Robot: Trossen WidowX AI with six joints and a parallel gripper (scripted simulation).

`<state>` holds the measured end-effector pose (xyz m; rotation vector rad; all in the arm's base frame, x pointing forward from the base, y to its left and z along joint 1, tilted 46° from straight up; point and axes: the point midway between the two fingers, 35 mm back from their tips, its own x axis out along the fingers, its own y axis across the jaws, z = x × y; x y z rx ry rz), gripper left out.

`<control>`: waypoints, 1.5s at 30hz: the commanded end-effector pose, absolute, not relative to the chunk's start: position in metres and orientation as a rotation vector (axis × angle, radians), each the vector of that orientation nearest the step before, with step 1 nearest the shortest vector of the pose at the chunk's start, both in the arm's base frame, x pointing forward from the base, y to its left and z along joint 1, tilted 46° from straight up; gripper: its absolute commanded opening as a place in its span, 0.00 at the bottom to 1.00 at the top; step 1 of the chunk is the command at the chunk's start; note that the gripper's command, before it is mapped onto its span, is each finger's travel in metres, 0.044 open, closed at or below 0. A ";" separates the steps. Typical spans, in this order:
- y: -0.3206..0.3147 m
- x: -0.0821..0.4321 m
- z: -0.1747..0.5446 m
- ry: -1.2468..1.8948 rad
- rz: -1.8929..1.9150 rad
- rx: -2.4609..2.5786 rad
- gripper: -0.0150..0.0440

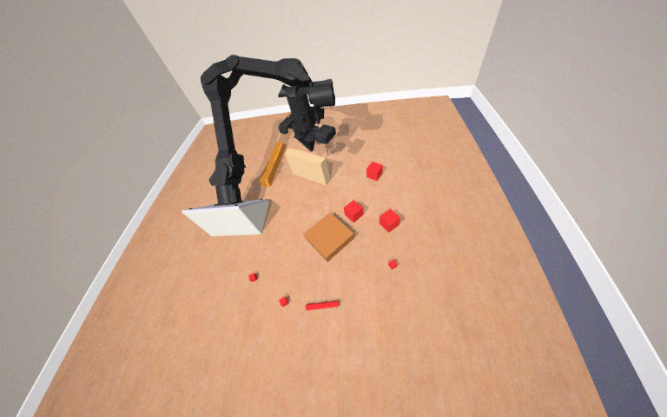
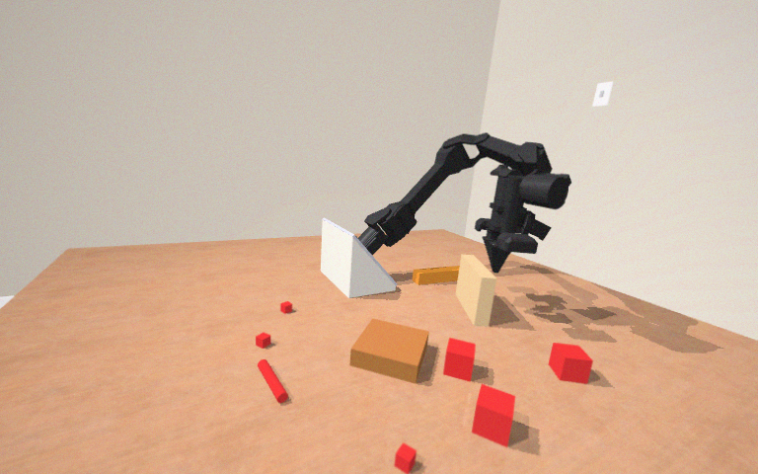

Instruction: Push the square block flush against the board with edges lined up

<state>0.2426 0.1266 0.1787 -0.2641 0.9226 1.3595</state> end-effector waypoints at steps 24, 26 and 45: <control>0.114 0.235 0.158 0.920 1.354 -0.263 0.25; 0.113 0.234 0.157 0.920 1.354 -0.263 0.25; 0.099 0.225 0.143 0.921 1.354 -0.263 0.25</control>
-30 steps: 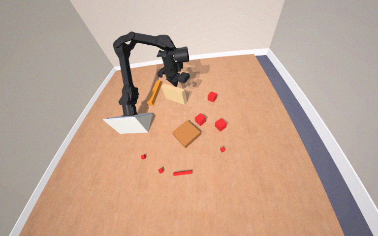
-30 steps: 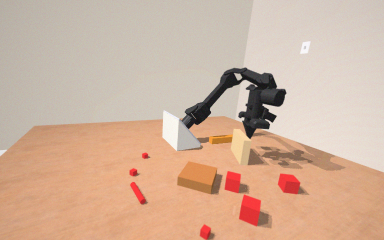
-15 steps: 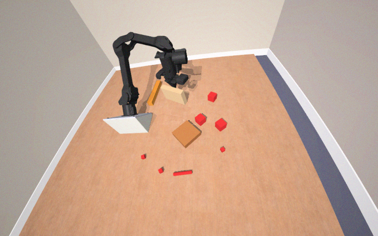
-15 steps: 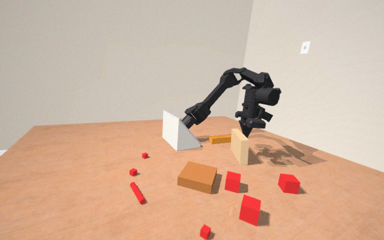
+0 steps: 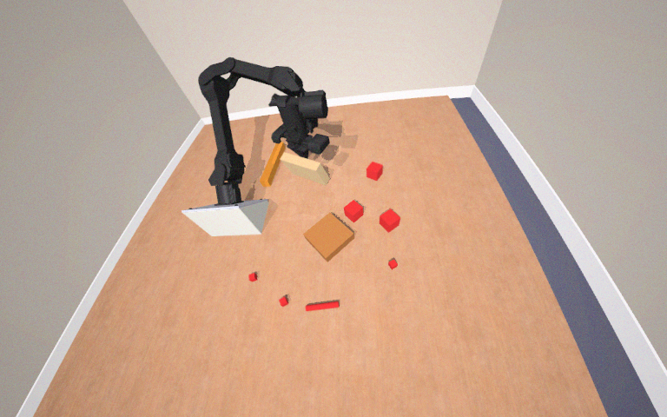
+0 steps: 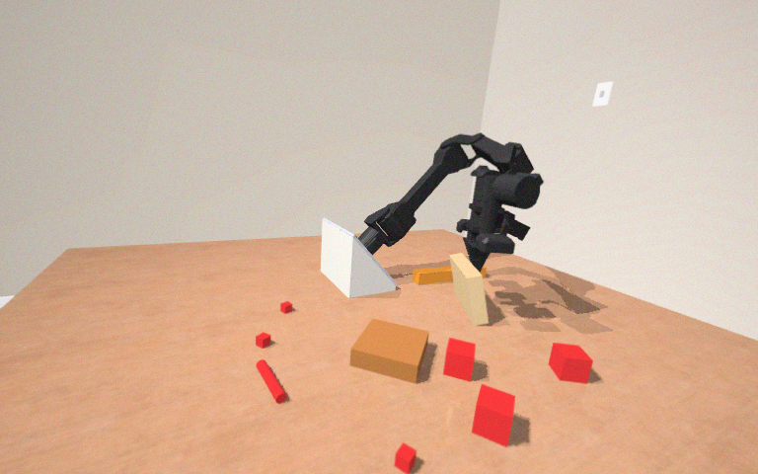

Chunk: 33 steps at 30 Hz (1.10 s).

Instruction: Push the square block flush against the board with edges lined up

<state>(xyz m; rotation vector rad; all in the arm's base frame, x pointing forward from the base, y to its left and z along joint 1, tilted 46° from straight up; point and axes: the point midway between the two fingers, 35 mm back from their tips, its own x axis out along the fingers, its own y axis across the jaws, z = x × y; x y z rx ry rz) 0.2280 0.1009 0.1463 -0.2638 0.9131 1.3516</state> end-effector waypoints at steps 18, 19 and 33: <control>0.098 0.225 0.142 0.921 1.354 -0.263 0.25; 0.099 0.226 0.143 0.921 1.354 -0.263 0.25; 0.114 0.235 0.157 0.919 1.355 -0.263 0.25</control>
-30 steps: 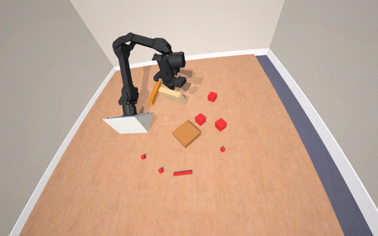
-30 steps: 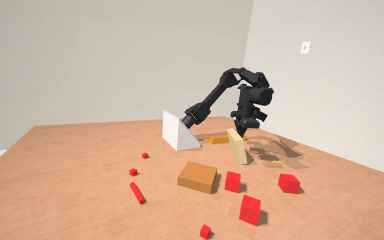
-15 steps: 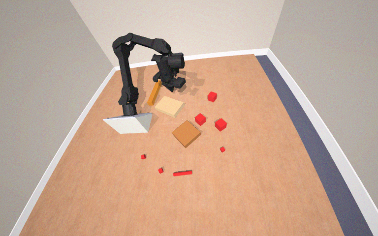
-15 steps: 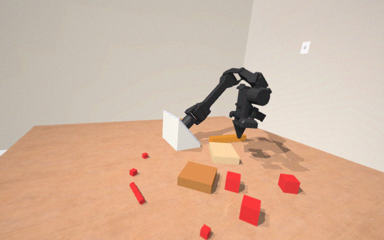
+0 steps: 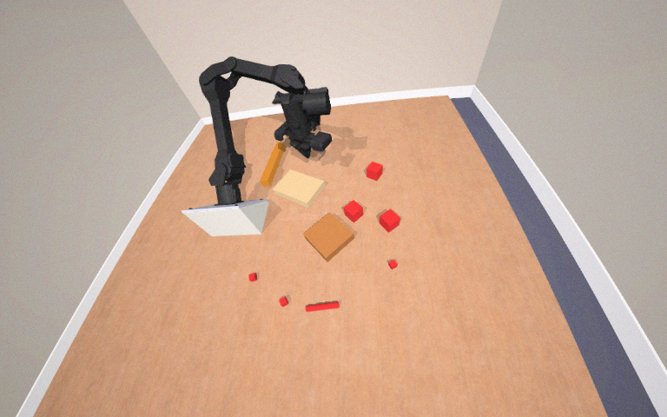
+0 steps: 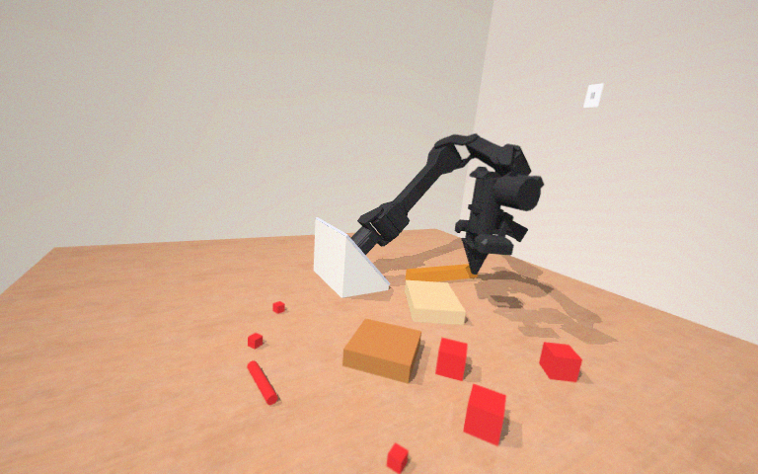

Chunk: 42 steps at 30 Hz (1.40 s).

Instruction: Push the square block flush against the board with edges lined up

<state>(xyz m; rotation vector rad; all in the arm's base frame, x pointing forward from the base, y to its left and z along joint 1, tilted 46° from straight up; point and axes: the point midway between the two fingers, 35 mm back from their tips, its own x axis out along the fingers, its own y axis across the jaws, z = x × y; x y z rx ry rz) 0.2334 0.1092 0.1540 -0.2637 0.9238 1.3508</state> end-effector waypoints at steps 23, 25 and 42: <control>0.085 0.243 0.198 0.919 1.357 -0.260 0.25; 0.085 0.243 0.198 0.919 1.357 -0.260 0.25; 0.085 0.243 0.198 0.919 1.357 -0.260 0.25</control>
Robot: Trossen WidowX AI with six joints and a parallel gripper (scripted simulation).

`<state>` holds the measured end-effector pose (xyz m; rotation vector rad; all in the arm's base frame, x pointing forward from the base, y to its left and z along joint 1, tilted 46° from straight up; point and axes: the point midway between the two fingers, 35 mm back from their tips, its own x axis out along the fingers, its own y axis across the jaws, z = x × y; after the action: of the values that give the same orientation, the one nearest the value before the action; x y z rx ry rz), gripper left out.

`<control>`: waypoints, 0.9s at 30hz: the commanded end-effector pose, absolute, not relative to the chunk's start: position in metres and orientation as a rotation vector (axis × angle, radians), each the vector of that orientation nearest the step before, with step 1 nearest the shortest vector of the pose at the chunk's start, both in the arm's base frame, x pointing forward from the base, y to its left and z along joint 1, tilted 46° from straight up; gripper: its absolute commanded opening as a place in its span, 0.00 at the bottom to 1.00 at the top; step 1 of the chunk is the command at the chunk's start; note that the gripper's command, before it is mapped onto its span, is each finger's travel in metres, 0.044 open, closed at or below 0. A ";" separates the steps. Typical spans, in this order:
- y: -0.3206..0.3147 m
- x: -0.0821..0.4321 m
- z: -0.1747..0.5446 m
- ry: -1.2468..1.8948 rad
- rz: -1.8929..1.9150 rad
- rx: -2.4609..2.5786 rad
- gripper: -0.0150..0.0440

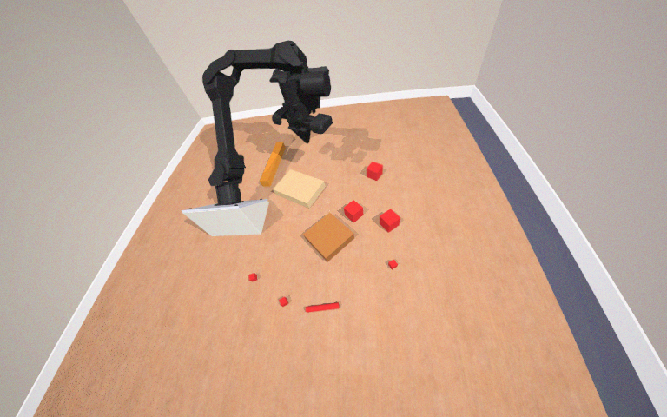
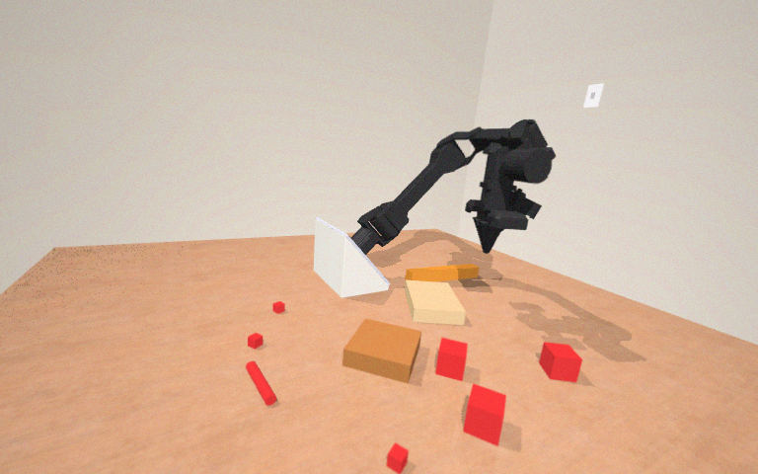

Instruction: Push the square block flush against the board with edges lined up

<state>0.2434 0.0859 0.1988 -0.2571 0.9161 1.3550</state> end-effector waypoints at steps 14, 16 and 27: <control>0.097 0.240 0.198 0.995 1.294 -0.176 0.25; 0.104 0.238 0.198 1.039 1.257 -0.129 0.25; 0.140 0.222 0.197 1.252 1.043 0.146 0.25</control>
<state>0.2276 0.1311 0.1986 0.0838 1.1998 1.0929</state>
